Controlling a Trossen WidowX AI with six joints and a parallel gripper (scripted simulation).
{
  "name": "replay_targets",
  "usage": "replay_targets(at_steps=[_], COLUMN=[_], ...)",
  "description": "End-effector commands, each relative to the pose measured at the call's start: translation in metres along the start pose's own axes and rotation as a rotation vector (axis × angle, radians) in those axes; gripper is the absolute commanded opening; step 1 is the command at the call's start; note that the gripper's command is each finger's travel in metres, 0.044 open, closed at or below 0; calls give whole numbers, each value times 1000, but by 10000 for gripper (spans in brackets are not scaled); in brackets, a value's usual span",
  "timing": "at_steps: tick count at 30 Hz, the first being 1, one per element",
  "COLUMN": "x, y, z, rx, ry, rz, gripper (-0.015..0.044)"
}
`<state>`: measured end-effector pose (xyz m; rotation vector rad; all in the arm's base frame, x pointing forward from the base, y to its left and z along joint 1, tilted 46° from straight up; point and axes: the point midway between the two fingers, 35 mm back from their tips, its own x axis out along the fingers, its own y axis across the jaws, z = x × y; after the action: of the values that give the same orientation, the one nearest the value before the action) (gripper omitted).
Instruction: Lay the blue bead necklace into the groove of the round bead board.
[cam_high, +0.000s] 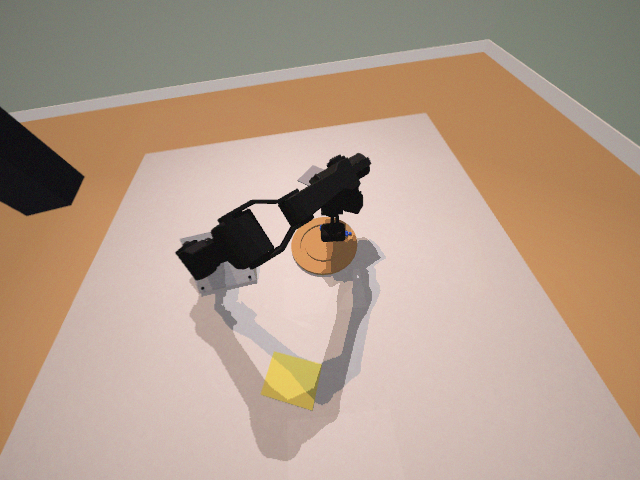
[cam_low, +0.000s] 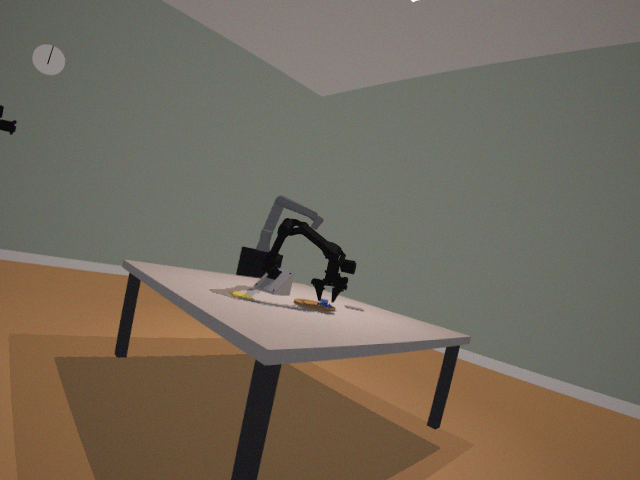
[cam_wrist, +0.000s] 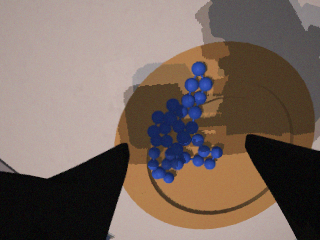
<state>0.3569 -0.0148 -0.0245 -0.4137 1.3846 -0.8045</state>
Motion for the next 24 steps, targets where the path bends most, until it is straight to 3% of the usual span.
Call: replay_targets(at_steps=[1,7,24], x=[-9,-20,-20], y=[-9,-20,-20], z=[-12,-27,-28], rx=[-368,-907,-924], ry=[3,4,4], rz=[1,2,2], gripper=[256,250,250])
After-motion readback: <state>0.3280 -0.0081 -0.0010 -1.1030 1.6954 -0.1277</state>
